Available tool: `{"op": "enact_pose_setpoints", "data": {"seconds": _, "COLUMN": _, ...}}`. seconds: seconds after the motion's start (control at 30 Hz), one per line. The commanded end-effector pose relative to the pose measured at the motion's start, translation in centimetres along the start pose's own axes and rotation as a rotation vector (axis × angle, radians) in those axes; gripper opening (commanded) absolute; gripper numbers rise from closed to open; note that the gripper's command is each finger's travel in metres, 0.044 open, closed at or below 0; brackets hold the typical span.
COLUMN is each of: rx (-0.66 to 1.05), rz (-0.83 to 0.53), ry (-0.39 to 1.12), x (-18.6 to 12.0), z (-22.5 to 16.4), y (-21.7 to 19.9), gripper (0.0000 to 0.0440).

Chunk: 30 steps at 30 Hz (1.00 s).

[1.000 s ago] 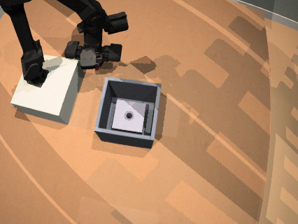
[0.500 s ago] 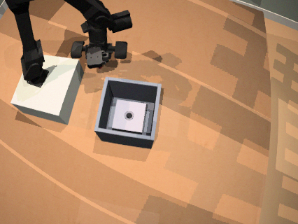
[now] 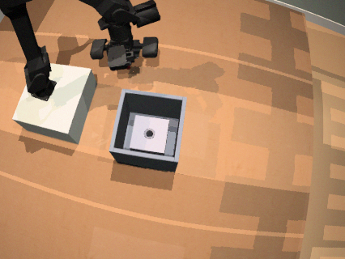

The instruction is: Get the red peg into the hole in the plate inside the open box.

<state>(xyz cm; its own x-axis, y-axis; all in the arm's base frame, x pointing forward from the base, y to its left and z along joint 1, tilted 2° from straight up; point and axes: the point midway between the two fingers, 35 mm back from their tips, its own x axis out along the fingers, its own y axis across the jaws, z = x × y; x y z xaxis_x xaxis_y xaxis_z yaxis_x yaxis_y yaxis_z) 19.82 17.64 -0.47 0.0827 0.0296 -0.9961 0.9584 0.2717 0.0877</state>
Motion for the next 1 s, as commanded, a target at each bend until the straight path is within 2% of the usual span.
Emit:
{"op": "enact_pose_setpoints", "data": {"seconds": 0.0, "rx": 0.004, "rz": 0.031, "ry": 0.015, "x": -1.0, "z": -0.3, "y": 0.9, "gripper": 0.0000}}
{"op": "enact_pose_setpoints", "data": {"seconds": 0.47, "rx": -0.008, "rz": 0.180, "ry": 0.035, "x": -6.1, "z": 0.2, "y": 5.5, "gripper": 0.0000}}
{"op": "enact_pose_setpoints", "data": {"seconds": 0.97, "rx": -0.004, "rz": 0.239, "ry": -0.027, "x": -10.8, "z": 4.7, "y": 8.8, "gripper": 0.0000}}
